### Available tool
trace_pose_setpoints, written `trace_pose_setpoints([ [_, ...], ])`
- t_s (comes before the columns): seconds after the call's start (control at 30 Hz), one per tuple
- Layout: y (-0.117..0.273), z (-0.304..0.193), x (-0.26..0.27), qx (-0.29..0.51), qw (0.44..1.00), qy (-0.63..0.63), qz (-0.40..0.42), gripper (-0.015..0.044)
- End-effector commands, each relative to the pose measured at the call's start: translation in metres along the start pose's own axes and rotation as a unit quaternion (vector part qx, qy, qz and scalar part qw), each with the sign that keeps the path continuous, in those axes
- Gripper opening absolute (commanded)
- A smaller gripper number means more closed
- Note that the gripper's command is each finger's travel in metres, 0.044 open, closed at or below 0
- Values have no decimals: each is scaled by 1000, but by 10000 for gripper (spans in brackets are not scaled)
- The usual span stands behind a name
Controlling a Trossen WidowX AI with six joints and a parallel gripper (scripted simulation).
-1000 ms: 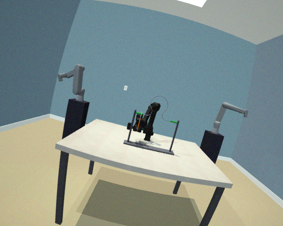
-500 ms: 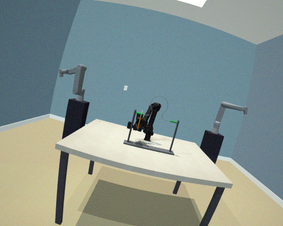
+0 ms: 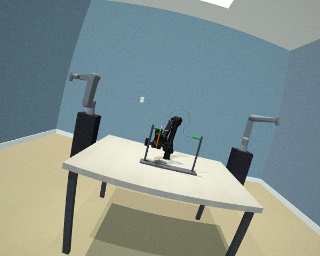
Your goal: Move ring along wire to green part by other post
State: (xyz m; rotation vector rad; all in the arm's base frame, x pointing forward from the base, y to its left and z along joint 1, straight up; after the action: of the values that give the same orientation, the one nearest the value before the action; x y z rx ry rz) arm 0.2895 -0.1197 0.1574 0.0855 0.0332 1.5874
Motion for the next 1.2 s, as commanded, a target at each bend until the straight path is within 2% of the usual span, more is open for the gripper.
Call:
trace_pose_setpoints([
  [0.0, 0, 0, 4, 0, 1000, -4, -2, -150],
  [0.67, 0, -1, 26, -1, 1000, -16, -1, -150],
  [1.17, 0, -1, 56, -2, 997, -73, 4, -150],
])
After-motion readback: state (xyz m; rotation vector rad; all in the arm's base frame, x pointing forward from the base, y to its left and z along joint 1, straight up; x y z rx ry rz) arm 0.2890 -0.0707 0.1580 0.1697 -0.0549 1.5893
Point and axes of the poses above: the point midway between the two fingers, 35 mm back from their tips, its own y axis back along the fingers, its own x axis across the jaws, z = x × y, the point moved 3 cm from there along y, back along the fingers, and after that the axes turned 3 degrees about -y, right-handed, at the moved point
